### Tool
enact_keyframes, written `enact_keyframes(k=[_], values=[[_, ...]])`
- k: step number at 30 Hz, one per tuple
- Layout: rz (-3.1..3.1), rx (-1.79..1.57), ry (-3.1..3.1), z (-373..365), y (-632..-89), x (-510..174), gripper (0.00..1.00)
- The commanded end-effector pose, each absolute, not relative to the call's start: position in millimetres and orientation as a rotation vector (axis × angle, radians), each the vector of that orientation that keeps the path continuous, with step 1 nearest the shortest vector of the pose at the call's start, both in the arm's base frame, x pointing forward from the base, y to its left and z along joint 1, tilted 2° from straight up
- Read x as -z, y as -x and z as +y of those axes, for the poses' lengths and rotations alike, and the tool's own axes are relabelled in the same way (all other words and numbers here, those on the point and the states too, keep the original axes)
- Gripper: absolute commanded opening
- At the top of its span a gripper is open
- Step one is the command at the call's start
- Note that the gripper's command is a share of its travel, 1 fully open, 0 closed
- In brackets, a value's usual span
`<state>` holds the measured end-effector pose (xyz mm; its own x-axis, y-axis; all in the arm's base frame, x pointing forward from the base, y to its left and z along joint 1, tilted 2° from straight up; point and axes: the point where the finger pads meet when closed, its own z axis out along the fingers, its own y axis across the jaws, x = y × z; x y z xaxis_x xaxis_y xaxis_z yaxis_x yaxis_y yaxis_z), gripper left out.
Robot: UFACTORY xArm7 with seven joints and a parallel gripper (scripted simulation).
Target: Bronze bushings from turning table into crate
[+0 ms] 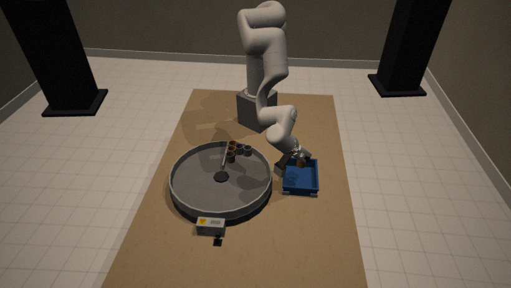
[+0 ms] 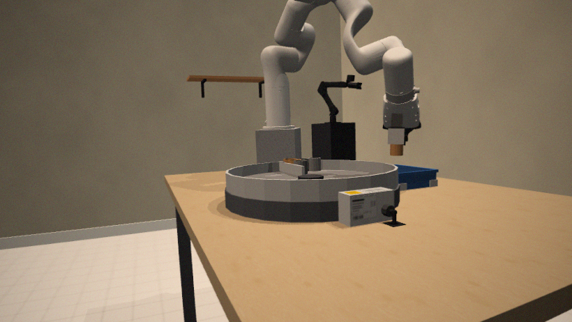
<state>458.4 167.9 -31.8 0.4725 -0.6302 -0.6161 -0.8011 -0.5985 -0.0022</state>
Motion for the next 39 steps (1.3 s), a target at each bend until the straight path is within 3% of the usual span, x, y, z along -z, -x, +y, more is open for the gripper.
enact_keyframes(k=[1, 39], values=[[1.215, -0.831, 2.433, 168.5, -461.9, 51.3, 0.00], [1.215, -0.831, 2.433, 168.0, -462.7, 81.4, 0.00]])
